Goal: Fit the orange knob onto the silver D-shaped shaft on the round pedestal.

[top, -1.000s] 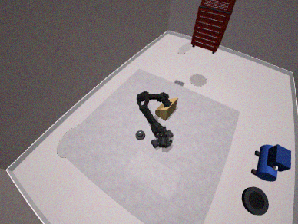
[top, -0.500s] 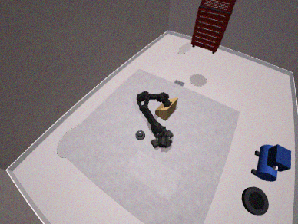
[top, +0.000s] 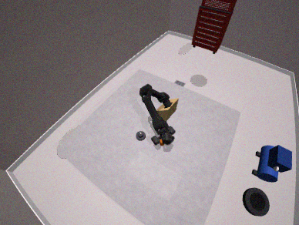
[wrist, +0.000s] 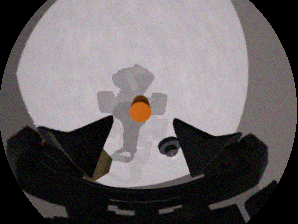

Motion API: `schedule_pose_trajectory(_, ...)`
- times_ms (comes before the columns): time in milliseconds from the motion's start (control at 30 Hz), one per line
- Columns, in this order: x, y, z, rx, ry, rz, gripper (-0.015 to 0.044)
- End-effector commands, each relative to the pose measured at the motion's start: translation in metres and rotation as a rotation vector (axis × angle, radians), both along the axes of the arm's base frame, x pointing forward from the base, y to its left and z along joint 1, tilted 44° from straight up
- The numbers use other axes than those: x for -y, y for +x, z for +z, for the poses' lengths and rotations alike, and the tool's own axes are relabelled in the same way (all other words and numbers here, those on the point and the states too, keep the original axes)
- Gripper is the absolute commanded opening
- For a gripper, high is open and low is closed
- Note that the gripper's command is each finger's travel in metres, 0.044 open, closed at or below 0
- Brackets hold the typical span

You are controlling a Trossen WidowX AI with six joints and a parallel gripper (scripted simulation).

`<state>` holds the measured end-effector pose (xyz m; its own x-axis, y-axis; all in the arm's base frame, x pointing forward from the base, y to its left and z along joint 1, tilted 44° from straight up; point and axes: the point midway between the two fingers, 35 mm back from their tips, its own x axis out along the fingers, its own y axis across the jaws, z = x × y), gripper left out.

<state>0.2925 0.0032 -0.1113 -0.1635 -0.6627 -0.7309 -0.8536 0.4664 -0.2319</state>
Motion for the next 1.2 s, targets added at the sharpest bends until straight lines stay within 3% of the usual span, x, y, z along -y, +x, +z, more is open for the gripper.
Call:
schedule_pose_trajectory(0, 0.001, -0.004, 0.001, -0.014, -0.002, -0.018, 0.044)
schedule_pose_trajectory(1167, 0.039, -0.014, -0.039, -0.014, -0.004, -0.017, 0.044)
